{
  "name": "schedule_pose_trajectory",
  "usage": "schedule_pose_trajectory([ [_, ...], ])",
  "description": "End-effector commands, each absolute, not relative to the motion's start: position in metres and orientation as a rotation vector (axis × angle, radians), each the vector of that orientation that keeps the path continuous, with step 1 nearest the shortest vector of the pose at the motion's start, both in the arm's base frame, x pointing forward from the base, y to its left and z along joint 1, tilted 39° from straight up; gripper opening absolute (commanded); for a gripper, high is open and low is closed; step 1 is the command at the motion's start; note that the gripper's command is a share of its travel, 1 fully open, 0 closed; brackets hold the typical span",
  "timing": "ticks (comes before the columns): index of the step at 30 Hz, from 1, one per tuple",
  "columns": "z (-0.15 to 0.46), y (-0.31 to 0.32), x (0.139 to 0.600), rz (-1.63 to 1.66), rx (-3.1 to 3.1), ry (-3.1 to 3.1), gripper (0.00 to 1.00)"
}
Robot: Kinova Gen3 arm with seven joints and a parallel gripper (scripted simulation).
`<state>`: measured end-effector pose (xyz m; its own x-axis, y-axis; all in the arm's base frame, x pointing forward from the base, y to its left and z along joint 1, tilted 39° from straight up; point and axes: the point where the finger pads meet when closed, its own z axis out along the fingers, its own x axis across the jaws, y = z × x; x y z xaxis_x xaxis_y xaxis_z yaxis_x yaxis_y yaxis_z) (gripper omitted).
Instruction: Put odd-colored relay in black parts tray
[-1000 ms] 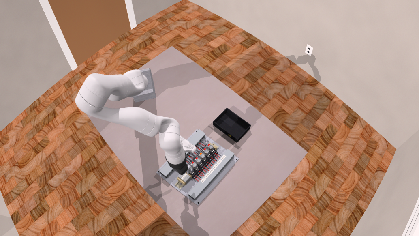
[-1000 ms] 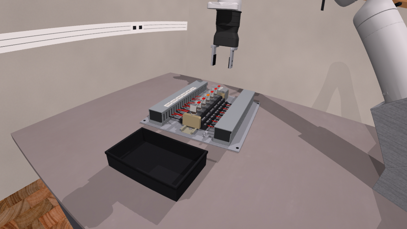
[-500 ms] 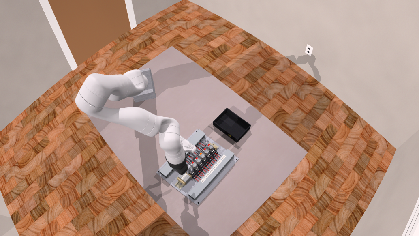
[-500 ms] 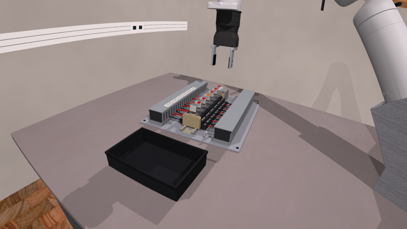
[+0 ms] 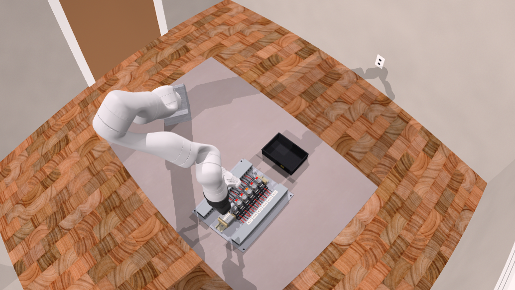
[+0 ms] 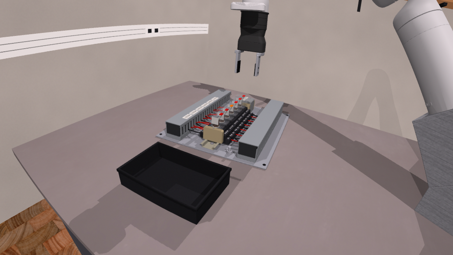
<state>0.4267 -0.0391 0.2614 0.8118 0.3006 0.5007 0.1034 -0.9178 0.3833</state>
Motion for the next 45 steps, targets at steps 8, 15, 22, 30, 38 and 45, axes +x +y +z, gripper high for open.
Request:
schedule_pose_trajectory([
  [8,0.260,-0.035,0.426,0.816,2.657,0.307,0.98],
  [15,0.256,-0.025,0.425,0.816,2.657,0.307,0.98],
  [22,0.251,-0.013,0.424,0.816,2.657,0.307,0.98],
  [30,0.241,0.010,0.421,0.816,2.657,0.307,0.98],
  [38,0.234,0.026,0.419,0.816,2.657,0.307,0.98],
  [45,0.229,0.039,0.418,0.816,2.657,0.307,0.98],
])
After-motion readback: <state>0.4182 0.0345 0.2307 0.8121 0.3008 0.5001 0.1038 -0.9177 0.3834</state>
